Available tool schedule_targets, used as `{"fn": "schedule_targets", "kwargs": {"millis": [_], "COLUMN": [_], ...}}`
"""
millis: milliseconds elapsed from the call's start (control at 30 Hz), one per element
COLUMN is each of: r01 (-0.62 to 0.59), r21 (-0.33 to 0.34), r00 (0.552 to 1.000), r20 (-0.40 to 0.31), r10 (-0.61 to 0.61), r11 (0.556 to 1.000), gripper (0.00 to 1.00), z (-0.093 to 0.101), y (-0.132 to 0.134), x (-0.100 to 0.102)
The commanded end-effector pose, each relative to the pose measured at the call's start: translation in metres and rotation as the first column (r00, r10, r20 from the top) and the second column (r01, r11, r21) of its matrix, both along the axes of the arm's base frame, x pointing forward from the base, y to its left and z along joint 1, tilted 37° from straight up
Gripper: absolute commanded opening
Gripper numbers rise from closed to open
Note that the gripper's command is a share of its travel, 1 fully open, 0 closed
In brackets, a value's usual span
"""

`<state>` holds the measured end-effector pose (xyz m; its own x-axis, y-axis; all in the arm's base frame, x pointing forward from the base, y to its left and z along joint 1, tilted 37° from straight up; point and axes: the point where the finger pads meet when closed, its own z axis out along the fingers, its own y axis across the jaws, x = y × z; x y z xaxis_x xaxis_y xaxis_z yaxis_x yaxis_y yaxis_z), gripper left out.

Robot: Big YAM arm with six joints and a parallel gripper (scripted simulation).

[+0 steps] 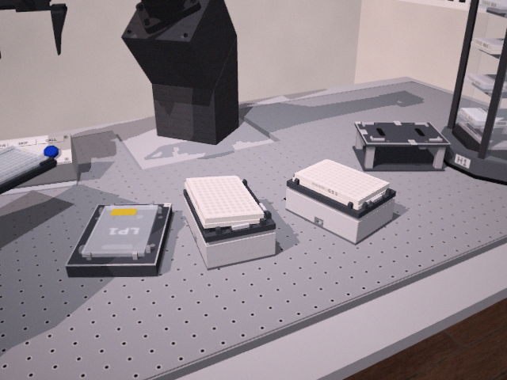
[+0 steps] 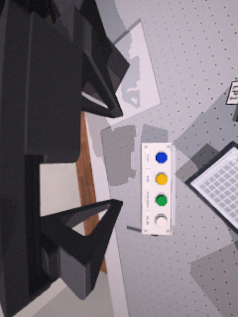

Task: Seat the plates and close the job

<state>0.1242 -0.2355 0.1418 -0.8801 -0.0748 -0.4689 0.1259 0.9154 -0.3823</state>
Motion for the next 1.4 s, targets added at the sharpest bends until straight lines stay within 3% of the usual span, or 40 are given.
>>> {"fn": "schedule_targets", "kwargs": {"millis": [0,733,933,1067,1100,1200,1367], "r01": [-0.011,-0.011,0.005,0.003,0.001,0.001,-0.009], "r21": [0.007,0.009,-0.028,-0.031,-0.002,0.004,-0.009], "r00": [1.000,1.000,1.000,1.000,1.000,1.000,1.000], "r20": [-0.001,-0.002,0.017,0.015,0.001,-0.002,0.002], "r10": [0.011,0.011,-0.005,-0.002,-0.001,-0.001,0.009], "r11": [1.000,1.000,1.000,1.000,1.000,1.000,1.000], "gripper": [0.96,0.56,0.44,0.40,0.38,0.32,0.22], "z": [-0.010,-0.090,-0.075,-0.075,-0.086,-0.089,-0.082], "y": [-0.003,-0.042,-0.052,-0.053,-0.049,-0.046,-0.048], "x": [0.008,0.054,0.053,0.053,0.051,0.049,0.053]}}
